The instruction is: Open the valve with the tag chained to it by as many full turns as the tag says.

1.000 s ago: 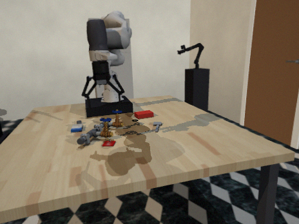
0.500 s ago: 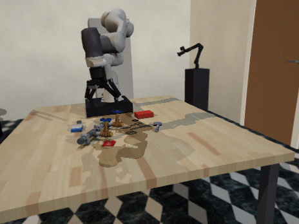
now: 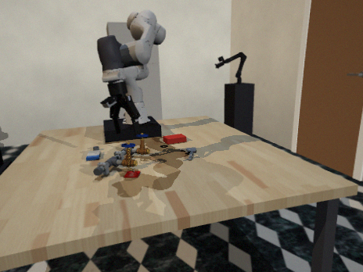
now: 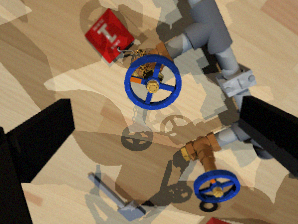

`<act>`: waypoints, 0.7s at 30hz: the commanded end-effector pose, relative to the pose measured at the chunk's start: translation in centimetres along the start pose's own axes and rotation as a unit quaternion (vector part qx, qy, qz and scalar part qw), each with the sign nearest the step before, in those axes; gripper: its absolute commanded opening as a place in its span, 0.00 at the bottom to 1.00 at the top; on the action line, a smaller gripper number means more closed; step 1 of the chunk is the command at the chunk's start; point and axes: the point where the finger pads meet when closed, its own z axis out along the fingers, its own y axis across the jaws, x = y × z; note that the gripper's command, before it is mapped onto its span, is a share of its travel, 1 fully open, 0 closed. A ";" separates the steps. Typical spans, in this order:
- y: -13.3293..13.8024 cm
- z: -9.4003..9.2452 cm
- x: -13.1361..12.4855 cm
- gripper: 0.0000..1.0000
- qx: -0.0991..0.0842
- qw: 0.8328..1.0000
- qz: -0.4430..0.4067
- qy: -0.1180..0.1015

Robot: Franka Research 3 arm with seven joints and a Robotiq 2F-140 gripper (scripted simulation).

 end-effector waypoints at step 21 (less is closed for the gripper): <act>-0.5 0.0 0.3 1.00 0.034 0.920 0.384 0.074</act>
